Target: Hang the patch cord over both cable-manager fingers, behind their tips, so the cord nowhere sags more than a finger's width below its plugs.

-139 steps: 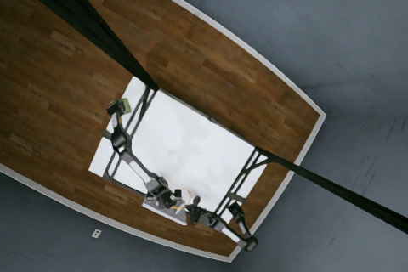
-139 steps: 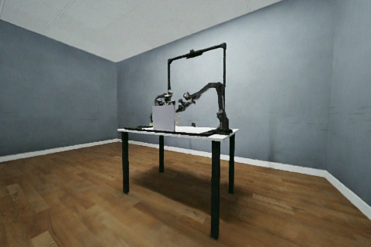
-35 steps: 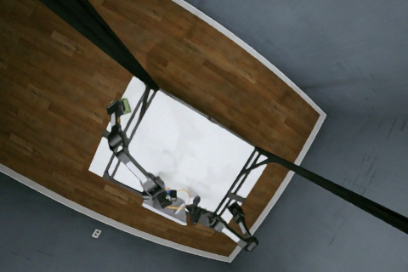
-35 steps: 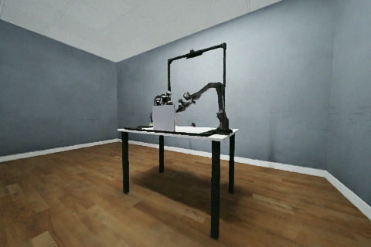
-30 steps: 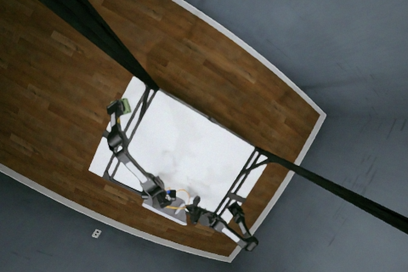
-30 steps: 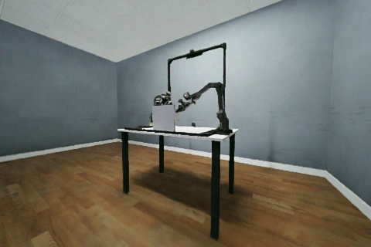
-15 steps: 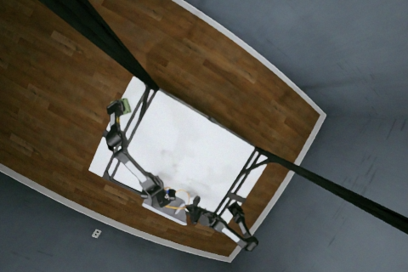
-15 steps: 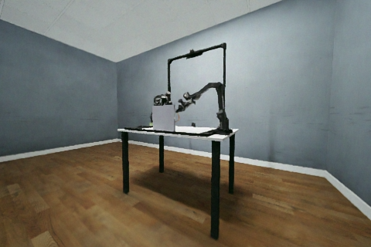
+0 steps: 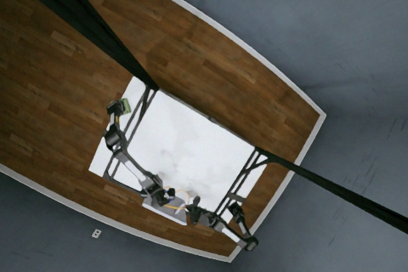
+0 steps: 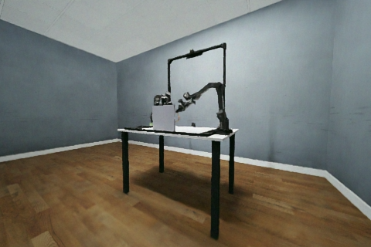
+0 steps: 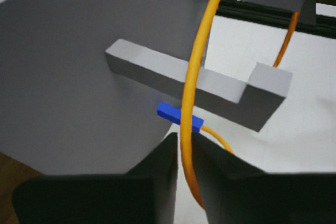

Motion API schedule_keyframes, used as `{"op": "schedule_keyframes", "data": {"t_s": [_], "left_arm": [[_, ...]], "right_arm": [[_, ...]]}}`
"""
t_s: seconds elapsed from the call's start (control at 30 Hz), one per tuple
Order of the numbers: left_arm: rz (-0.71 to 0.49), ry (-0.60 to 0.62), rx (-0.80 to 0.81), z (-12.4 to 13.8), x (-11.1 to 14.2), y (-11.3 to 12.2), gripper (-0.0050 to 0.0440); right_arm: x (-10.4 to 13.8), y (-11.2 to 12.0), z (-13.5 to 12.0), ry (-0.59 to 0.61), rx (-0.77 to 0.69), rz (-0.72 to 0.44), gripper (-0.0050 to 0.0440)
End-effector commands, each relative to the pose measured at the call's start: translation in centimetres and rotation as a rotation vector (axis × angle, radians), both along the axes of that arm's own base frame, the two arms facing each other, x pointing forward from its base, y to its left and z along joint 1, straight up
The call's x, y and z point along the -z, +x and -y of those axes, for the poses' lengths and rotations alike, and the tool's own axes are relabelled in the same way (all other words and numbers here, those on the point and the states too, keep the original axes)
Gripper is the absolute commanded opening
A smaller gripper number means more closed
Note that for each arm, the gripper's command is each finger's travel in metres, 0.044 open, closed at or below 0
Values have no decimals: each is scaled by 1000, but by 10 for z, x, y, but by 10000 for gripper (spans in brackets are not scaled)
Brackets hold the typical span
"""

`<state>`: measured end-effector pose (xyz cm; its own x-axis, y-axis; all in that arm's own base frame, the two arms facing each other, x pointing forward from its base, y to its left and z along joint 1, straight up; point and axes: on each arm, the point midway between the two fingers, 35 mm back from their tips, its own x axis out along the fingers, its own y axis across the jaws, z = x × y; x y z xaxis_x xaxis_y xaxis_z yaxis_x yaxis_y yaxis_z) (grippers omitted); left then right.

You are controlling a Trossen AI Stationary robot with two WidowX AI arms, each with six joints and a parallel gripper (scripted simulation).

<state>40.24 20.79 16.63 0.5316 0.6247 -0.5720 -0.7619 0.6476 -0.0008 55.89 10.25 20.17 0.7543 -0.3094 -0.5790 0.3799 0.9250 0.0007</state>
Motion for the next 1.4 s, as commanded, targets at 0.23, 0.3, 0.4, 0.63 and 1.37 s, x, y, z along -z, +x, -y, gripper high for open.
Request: {"op": "schedule_keyframes", "data": {"t_s": [0.23,0.3,0.4,0.63,1.37], "left_arm": [[29,10,0,-1,-13,1,40],[29,10,0,-1,-13,1,40],[29,10,0,-1,-13,1,40],[29,10,0,-1,-13,1,40],[29,10,0,-1,-13,1,40]], "right_arm": [[-21,-7,4,14,-8,44,25],[-20,-7,4,14,-10,45,25],[-20,-7,4,14,-10,45,25],[-18,-9,4,13,-14,46,25],[-13,-13,5,12,-25,47,25]]}}
